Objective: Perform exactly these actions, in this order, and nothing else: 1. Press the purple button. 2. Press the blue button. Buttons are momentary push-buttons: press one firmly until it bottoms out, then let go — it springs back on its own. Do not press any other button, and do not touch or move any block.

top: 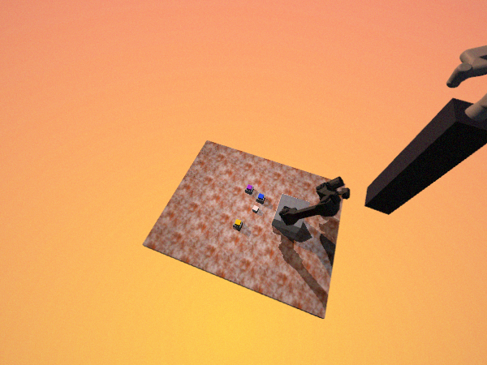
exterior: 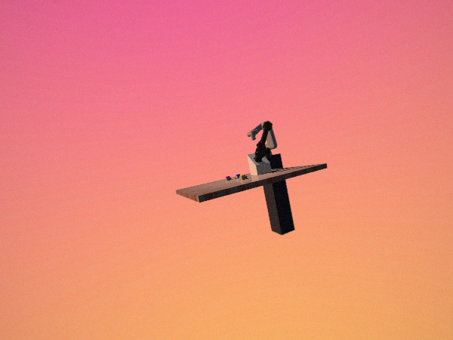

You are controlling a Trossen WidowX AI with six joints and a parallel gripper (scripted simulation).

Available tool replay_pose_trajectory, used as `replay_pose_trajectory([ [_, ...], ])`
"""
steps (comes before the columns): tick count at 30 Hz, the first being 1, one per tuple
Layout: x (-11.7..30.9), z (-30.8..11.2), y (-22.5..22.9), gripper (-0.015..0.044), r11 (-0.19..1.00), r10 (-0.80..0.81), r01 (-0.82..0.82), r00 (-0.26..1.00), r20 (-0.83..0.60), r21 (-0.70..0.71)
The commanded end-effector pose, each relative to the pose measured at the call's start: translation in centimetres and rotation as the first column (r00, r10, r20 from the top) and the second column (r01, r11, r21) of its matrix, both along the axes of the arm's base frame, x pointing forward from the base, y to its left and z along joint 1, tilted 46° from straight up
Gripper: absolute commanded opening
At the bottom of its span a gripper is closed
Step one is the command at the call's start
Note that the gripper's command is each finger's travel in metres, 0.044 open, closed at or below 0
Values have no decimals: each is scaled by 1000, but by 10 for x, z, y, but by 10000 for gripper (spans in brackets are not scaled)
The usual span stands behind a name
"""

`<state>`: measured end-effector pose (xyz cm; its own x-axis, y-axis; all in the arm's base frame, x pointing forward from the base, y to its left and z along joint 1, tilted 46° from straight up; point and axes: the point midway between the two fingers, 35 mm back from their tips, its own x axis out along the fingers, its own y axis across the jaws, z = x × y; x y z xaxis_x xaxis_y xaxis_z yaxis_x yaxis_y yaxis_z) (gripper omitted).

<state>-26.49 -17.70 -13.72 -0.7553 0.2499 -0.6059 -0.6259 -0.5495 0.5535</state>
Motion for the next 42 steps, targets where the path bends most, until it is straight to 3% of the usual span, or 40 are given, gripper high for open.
replay_pose_trajectory([
  [1, 2, -1, -3, 400, 1000, 19, -19, 1000, 12, 10],
  [4, 31, -15, -43, 400, 944, 278, -304, 942, 187, 129],
  [6, 62, -24, -73, 400, 817, 464, -544, 817, 341, 191],
  [9, 101, -33, -99, 400, 606, 607, -767, 617, 500, 211],
  [13, 153, -41, -121, 400, 282, 677, -944, 322, 662, 171],
  [18, 220, -45, -134, 400, -139, 606, -989, -48, 794, 46],
  [25, 316, -41, -126, 400, -632, 267, -745, -469, 842, -215],
  [30, 380, -32, -104, 400, -817, -70, -409, -628, 775, -405],
  [36, 449, -14, -61, 400, -813, -479, 60, -635, 607, -579],
  [42, 507, 12, -5, 400, -595, -795, 480, -472, 381, -645],
])
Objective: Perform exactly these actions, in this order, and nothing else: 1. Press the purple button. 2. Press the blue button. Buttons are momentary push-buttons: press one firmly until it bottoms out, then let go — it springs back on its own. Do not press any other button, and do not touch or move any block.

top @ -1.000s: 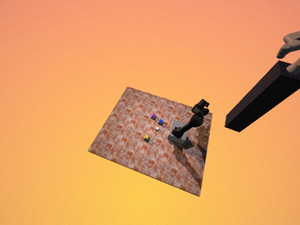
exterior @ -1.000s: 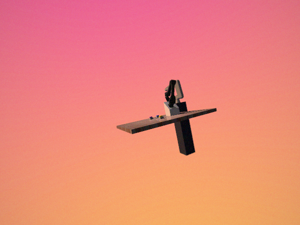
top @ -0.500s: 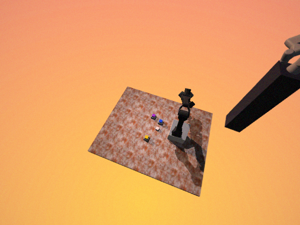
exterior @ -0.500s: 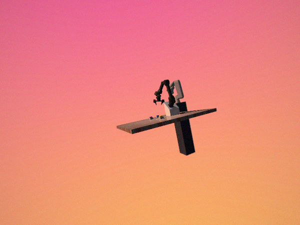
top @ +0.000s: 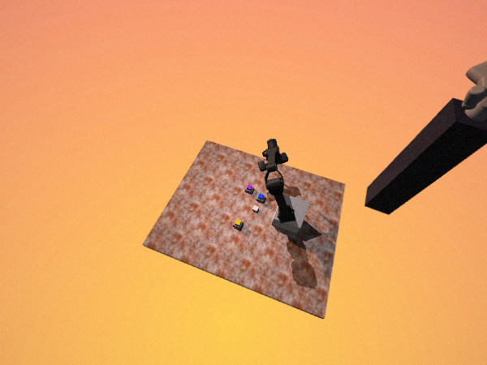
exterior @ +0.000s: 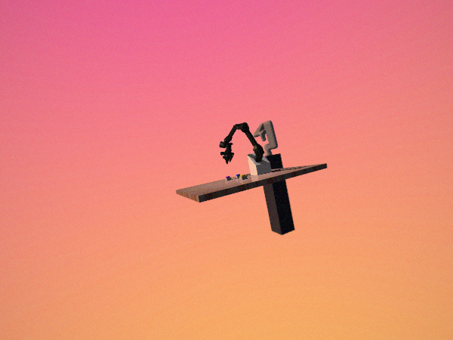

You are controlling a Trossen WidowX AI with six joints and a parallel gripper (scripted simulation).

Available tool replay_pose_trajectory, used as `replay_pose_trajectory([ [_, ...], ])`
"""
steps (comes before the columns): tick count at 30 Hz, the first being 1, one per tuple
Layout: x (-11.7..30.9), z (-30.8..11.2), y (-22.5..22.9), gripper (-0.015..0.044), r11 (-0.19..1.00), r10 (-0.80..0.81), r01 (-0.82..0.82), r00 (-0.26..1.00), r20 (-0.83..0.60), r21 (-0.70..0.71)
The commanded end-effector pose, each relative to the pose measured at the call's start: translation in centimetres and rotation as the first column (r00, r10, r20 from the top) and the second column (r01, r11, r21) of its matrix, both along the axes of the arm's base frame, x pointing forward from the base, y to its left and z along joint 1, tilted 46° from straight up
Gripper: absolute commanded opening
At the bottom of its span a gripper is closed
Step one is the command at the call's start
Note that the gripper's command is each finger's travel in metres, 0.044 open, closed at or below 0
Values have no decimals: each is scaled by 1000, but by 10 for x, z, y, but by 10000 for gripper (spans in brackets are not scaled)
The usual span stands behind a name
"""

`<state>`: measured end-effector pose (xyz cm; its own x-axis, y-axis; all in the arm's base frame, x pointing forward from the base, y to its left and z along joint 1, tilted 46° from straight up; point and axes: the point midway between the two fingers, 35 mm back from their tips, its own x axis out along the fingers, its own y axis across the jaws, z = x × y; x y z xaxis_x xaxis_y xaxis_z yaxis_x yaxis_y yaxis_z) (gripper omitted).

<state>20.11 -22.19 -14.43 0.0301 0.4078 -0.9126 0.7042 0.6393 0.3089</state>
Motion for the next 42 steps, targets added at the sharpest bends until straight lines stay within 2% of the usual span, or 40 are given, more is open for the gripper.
replay_pose_trajectory([
  [1, 49, 24, 50, 400, 928, 327, -354, 922, 206, 115],
  [7, 91, 57, 116, 400, 719, 553, -678, 692, 465, 154],
  [16, 94, 61, 122, 400, 694, 565, -703, 664, 490, 153],
  [21, 93, 20, 164, 269, 694, 563, -703, 664, 492, 154],
  [30, 92, 17, 167, 32, 694, 563, -703, 664, 492, 155],
  [42, 92, 17, 167, 20, 694, 563, -703, 664, 492, 155],
])
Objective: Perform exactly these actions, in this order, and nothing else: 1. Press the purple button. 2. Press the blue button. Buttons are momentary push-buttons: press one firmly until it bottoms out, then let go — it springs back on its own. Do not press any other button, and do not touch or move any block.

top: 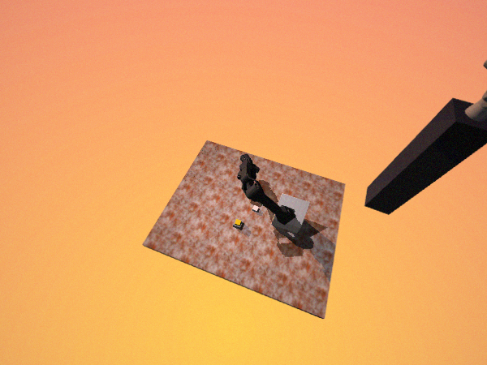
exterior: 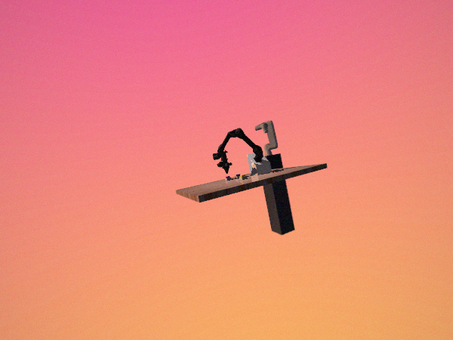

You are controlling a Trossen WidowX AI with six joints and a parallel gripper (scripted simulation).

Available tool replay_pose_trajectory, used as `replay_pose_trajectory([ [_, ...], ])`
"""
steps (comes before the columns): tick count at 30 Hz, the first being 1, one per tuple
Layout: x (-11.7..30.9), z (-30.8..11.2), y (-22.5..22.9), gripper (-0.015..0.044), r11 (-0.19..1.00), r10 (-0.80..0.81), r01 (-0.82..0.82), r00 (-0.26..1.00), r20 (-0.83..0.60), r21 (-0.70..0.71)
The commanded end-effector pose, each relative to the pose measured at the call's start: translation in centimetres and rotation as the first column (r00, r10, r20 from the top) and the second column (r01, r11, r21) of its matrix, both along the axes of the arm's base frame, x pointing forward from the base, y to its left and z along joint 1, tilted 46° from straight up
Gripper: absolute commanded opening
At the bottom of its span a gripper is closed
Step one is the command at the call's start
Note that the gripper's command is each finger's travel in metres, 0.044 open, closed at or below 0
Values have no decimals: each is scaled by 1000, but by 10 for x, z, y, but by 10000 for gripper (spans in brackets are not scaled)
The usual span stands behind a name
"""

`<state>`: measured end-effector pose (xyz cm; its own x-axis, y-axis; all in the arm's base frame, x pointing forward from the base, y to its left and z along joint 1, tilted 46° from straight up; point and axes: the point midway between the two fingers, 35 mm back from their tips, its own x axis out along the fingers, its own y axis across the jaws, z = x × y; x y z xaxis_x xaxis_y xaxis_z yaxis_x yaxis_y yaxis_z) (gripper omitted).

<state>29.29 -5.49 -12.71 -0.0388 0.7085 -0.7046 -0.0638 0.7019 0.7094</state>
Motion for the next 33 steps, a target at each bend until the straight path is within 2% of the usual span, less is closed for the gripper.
replay_pose_trajectory([
  [1, 1, -1, 1, 20, 1000, -5, 5, 1000, 1, 1],
  [33, -1, -24, 25, 20, 1000, -5, 5, 1000, 1, 3],
])
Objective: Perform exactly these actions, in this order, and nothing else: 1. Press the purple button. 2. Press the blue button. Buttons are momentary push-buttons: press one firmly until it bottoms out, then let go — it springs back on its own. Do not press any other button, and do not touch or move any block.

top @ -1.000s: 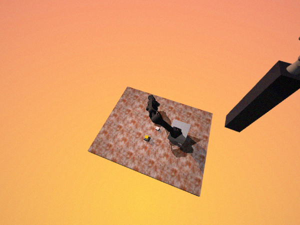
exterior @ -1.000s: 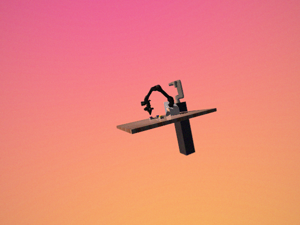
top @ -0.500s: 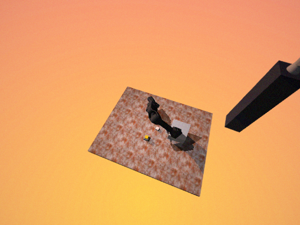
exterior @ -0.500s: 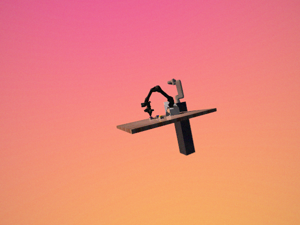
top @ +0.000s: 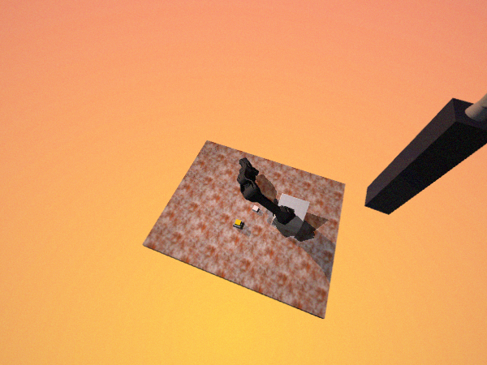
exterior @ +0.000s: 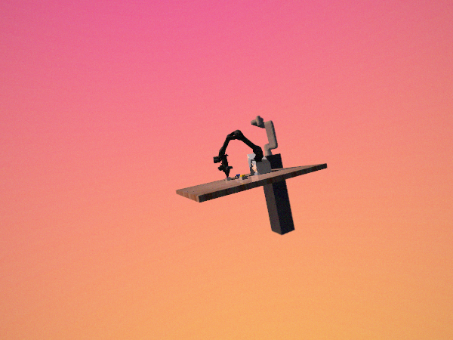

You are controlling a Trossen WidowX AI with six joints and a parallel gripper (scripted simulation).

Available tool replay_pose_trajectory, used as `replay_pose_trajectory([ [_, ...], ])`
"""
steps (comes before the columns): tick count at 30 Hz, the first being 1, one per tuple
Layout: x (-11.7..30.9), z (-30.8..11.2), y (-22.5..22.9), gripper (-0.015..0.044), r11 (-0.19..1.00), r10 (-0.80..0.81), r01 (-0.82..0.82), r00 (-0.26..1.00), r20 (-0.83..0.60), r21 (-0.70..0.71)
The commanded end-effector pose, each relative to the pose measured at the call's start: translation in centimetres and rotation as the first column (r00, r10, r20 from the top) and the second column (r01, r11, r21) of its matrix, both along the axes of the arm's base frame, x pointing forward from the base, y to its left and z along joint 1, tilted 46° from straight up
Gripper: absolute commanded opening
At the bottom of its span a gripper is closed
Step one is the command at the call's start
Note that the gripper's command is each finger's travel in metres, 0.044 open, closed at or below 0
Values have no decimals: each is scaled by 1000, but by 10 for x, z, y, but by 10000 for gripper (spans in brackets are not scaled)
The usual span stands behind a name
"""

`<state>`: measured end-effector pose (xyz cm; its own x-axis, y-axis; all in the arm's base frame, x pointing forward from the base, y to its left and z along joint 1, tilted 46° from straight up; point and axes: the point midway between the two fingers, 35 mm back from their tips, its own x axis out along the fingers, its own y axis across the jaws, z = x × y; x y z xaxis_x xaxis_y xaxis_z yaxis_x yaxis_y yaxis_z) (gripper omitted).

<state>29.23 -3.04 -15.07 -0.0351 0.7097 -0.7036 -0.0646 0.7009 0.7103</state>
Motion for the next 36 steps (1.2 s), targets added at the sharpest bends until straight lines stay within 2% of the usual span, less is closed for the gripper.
replay_pose_trajectory([
  [1, 0, -1, 1, 20, 1000, -3, 3, 1000, -2, 2],
  [9, 0, 2, -2, 20, 1000, 0, 0, 1000, 0, 0],
  [12, 1, 22, -23, 20, 1000, -3, 3, 1000, -2, -1],
  [18, 2, 26, -27, 20, 1000, -4, 4, 1000, -2, -1],
  [22, 3, 64, -67, 20, 1000, -3, 3, 1000, -3, -4],
  [29, 2, 68, -69, 20, 1000, -3, 3, 1000, -3, -4],
  [36, -67, 85, -58, 20, 1000, -3, 3, 1000, -9, -5],
])
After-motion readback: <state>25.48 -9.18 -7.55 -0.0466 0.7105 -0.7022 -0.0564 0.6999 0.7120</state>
